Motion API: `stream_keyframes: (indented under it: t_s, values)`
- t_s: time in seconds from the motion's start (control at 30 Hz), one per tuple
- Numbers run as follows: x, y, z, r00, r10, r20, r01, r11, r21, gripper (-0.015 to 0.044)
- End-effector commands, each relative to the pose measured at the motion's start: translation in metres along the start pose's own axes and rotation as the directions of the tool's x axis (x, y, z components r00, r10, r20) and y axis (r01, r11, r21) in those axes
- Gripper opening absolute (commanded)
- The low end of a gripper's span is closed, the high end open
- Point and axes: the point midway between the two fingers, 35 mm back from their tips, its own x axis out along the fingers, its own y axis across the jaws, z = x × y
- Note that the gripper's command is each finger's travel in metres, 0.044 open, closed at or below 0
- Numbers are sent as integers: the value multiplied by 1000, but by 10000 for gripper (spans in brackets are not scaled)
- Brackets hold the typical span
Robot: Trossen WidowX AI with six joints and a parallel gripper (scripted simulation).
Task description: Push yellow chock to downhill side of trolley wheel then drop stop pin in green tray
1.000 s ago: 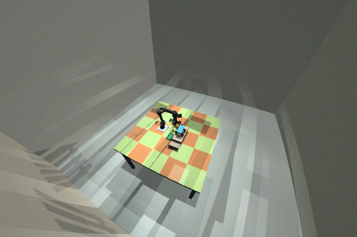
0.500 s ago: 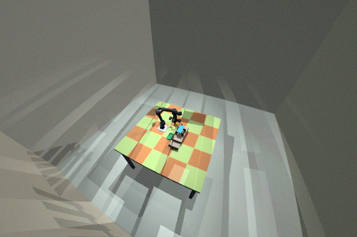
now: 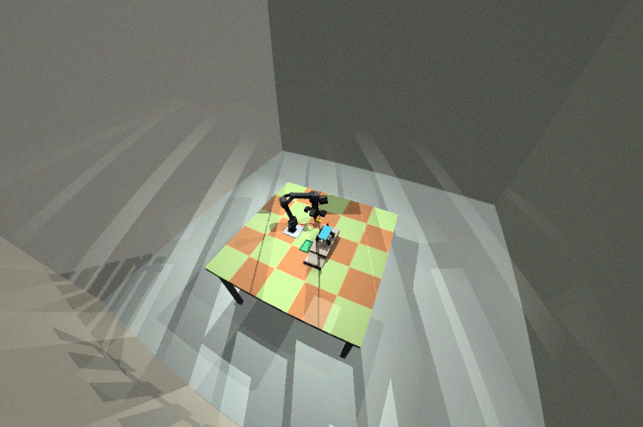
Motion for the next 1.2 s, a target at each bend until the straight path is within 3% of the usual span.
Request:
stream_keyframes:
  t_s: [0.0,0.3,0.57,0.87,1.17]
  values:
    - [-14,1,-2,1000,2,-6,-2,1000,6,0]
    - [-42,3,-4,1000,2,-7,-2,1000,6,0]
    - [-45,3,-5,1000,2,-7,-2,1000,0,0]
    - [-45,3,-5,1000,4,-6,-5,962,-274,0]
    - [-45,3,-5,1000,5,-6,-7,834,-552,0]
